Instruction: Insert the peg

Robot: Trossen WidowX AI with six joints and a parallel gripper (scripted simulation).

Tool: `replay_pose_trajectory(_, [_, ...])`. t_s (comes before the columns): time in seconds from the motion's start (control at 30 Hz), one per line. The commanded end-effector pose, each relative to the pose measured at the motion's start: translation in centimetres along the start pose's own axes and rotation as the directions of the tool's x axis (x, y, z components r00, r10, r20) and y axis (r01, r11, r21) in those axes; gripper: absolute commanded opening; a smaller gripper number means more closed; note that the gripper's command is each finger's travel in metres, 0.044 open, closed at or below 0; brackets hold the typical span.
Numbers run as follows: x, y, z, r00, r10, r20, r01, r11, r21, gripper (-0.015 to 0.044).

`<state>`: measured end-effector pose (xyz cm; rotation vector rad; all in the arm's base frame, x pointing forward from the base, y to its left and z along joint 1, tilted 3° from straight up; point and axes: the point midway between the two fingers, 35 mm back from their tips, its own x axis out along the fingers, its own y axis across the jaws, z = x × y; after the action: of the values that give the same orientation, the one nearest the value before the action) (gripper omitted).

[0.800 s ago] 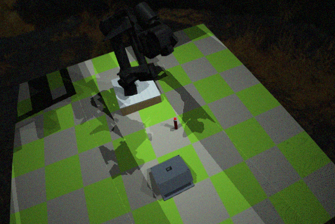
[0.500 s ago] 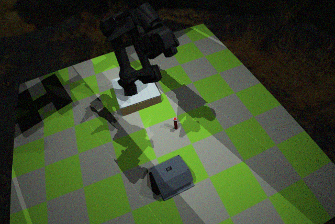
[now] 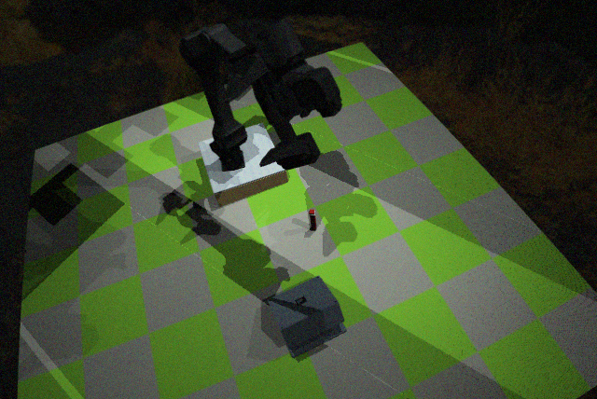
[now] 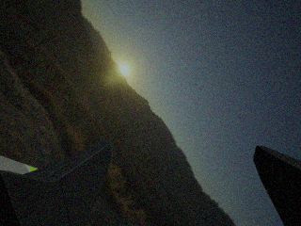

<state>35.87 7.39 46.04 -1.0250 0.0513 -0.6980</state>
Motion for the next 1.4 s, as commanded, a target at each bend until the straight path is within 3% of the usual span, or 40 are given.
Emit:
replay_pose_trajectory(0.0, [-0.1,2.2,0.9,0.997,0.054,0.055,-0.055,0.998,0.022,0.044])
replay_pose_trajectory(0.7, [-1.9,11.5,2.6,0.907,0.366,0.208,-0.396,0.909,0.129,0.044])
replay_pose_trajectory(1.37, [-6.2,20.4,0.6,0.691,0.7,0.181,-0.72,0.644,0.258,0.044])
